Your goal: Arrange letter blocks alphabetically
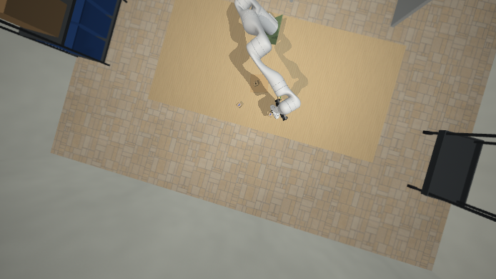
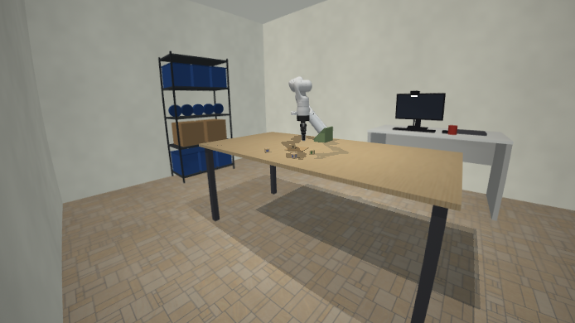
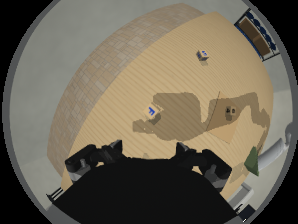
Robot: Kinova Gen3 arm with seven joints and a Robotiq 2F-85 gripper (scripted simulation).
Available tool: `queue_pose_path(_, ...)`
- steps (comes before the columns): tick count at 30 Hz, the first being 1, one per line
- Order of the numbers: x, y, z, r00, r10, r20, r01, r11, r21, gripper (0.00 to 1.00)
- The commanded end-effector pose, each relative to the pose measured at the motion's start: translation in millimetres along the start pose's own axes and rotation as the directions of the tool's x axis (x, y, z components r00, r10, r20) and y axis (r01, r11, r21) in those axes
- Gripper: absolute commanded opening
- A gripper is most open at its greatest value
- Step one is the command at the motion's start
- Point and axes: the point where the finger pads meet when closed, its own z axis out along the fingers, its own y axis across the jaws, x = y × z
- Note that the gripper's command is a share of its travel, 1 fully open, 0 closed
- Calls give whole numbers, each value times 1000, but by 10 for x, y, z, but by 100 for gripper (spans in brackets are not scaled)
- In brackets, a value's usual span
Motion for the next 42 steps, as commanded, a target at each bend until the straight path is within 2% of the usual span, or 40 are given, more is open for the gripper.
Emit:
queue_pose_path(1,0,-6,-17,1000,0,0,0,1000,3,100)
queue_pose_path(21,3,4,-19,1000,0,-1,0,1000,3,100)
queue_pose_path(32,33,163,-59,1000,1,-10,-1,1000,5,100)
queue_pose_path(37,64,384,-96,1000,2,-18,-2,1000,7,100)
queue_pose_path(42,94,719,-127,1000,2,-24,-2,1000,10,100)
